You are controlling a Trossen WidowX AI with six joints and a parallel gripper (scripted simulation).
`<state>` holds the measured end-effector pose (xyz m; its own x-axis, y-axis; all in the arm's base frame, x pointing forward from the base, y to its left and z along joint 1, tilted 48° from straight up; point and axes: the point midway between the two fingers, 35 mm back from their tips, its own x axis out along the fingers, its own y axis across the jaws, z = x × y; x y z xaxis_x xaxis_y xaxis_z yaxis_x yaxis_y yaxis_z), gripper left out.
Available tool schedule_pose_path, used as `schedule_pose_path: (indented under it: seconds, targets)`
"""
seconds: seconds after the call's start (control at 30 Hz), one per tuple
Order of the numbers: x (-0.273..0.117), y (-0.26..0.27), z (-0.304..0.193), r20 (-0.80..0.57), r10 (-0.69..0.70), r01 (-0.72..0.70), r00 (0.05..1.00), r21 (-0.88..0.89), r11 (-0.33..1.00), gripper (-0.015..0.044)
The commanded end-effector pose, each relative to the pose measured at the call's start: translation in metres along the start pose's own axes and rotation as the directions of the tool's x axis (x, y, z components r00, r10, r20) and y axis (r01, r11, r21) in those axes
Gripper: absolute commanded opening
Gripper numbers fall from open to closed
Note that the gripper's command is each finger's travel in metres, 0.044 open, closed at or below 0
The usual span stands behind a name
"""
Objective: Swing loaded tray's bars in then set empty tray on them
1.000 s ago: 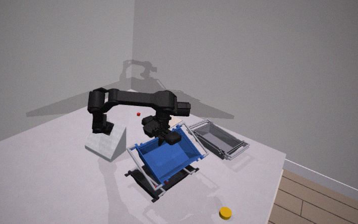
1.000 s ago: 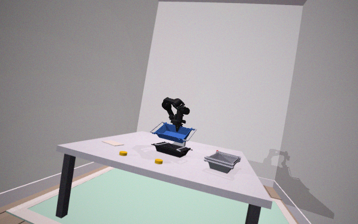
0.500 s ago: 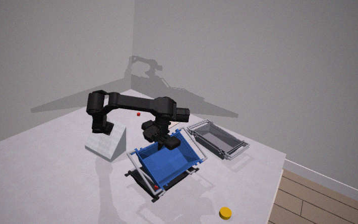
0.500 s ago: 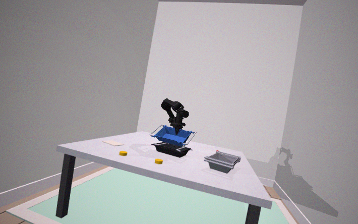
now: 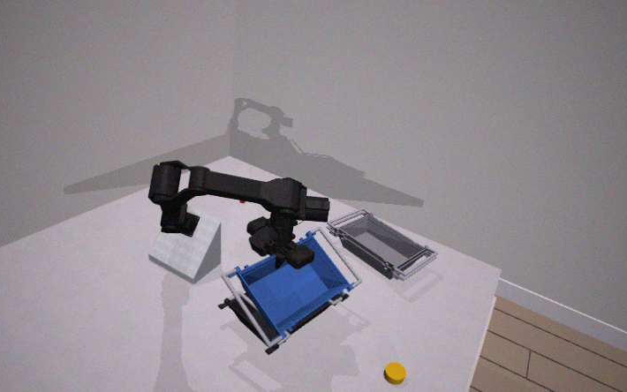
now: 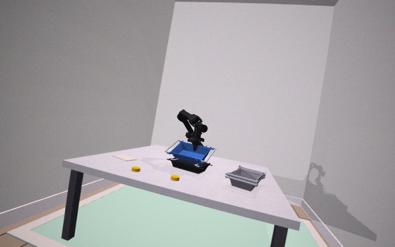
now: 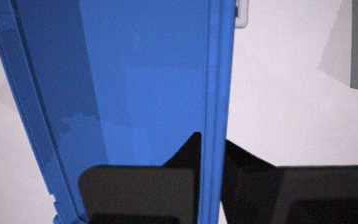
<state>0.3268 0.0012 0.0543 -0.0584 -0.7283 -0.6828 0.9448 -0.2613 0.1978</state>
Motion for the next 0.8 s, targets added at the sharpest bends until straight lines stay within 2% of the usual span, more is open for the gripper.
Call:
schedule_pose_path:
  seconds: [0.0, 0.77]
  targets:
    - [-0.002, 0.001, 0.000, -0.003, 0.026, -0.026, 1.000, -0.001, 1.000, 0.0000]
    - [0.016, -0.012, 0.000, -0.001, 0.026, -0.026, 1.000, -0.001, 1.000, 0.0000]
